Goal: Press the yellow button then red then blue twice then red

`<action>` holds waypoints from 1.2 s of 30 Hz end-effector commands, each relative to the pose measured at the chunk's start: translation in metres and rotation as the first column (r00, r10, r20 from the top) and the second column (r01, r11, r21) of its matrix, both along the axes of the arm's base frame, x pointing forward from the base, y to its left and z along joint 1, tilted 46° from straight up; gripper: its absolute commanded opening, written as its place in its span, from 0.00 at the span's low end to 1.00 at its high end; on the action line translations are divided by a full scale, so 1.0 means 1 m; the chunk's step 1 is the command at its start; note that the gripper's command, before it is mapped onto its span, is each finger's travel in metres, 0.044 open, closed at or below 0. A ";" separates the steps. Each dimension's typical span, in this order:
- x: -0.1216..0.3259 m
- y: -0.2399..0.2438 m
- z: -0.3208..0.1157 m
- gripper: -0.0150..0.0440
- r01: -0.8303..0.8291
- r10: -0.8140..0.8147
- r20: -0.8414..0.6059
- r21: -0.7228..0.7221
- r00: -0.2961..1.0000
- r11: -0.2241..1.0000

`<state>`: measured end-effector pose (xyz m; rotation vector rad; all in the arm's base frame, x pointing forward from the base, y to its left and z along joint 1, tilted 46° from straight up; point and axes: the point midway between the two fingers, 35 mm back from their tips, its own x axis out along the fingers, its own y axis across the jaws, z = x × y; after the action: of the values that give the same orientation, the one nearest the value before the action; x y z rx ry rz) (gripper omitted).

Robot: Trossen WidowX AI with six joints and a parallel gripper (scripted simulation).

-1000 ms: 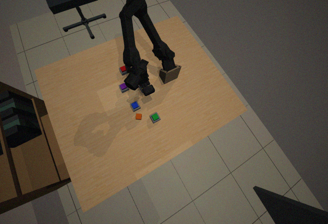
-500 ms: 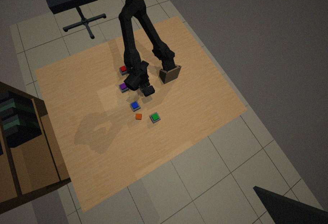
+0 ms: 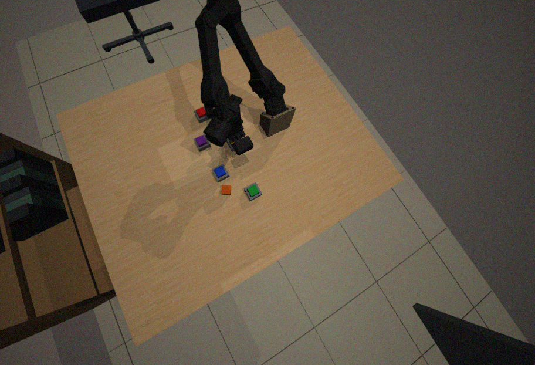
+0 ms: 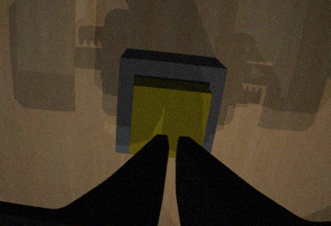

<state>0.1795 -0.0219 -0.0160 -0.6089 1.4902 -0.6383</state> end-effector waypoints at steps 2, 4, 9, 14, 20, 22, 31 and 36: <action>0.002 0.010 0.008 0.29 0.001 -0.001 0.012 0.006 1.000 1.000; 0.004 0.017 0.015 0.29 0.001 -0.001 0.012 0.009 1.000 1.000; 0.003 0.054 0.052 0.29 0.001 -0.001 0.011 0.008 1.000 1.000; 0.009 0.050 0.057 0.29 0.000 0.000 0.009 0.016 1.000 1.000; 0.050 -0.001 0.111 0.29 -0.010 0.009 0.011 0.045 1.000 0.999; 0.057 -0.024 0.133 0.29 -0.009 0.008 0.013 0.038 1.000 0.999; 0.057 -0.068 0.174 0.29 0.001 -0.001 0.014 0.001 1.000 1.000; 0.058 -0.105 0.138 0.29 0.001 -0.001 0.015 0.002 1.000 1.000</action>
<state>0.2428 -0.1017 0.1422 -0.5928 1.4604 -0.6305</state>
